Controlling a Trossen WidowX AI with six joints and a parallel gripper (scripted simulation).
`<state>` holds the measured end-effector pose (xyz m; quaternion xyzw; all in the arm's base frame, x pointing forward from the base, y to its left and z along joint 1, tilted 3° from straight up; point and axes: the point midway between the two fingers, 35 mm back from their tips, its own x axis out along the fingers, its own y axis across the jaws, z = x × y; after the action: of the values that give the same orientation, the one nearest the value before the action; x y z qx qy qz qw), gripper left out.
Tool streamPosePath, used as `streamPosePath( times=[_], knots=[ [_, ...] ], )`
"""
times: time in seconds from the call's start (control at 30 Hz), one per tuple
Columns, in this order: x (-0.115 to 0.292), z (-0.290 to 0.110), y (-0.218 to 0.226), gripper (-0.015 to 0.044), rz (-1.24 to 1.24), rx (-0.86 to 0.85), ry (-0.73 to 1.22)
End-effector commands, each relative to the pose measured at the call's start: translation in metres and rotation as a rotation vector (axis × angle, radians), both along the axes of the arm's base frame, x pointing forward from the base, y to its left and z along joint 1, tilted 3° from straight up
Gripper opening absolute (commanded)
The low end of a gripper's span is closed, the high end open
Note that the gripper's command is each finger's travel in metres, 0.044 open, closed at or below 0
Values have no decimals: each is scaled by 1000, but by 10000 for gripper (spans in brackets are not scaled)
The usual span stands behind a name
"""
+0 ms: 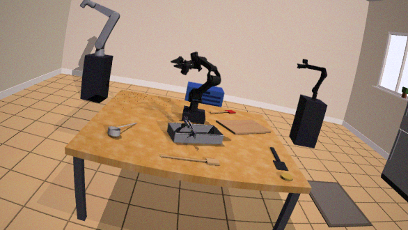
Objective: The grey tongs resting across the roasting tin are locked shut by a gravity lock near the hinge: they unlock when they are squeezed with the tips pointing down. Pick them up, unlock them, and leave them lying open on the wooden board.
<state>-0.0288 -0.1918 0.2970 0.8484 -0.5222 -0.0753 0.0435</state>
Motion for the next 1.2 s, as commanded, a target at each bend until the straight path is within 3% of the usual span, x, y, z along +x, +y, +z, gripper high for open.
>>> streamPosePath(
  times=[0.0, 0.23, 0.6, 0.9, 1.17],
  knots=[
    [1, 0, -1, 426, 6, 0, 7],
    [21, -12, -21, 440, 179, -1, 216],
    [90, -40, -56, 440, 640, -133, 705],
    [176, -73, -59, 440, 1135, -424, 1100],
    [257, -104, -26, 440, 1576, -809, 1356]
  ],
)
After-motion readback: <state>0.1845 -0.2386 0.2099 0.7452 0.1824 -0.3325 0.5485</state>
